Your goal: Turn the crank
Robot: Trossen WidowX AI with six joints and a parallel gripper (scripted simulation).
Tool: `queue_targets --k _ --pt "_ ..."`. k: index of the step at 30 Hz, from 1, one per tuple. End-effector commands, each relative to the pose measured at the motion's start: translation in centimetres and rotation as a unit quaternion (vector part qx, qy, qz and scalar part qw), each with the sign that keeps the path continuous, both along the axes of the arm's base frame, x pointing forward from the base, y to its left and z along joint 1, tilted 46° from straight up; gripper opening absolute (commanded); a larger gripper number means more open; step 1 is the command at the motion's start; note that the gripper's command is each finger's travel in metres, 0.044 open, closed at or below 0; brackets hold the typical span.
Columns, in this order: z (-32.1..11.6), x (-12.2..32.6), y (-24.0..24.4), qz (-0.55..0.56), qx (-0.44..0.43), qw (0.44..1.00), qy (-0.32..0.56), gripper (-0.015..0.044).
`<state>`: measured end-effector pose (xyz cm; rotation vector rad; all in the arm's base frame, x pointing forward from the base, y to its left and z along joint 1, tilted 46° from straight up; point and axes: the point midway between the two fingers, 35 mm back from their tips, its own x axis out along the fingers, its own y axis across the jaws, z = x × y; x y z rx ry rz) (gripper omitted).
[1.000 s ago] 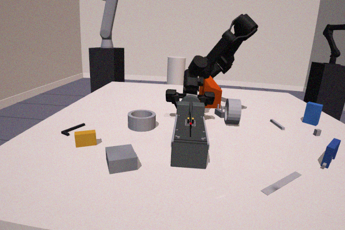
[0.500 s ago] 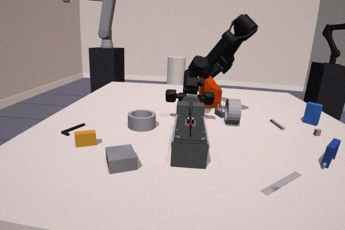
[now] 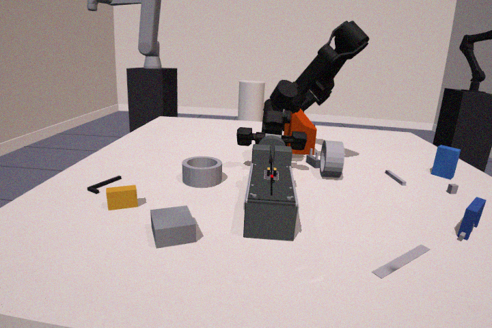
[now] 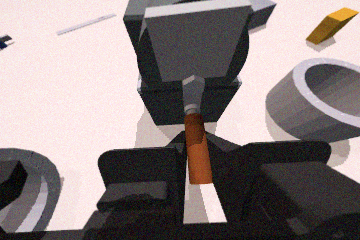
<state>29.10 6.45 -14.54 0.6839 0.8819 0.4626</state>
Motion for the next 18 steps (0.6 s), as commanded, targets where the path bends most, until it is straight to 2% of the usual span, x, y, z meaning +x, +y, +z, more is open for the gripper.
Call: queue_targets --k 1,18 --pt "0.6 -0.1 0.7 0.006 0.005 1.000 -0.002 0.0000" --pt "1.7 -0.1 1.1 0.006 0.005 1.000 -0.002 0.0000"
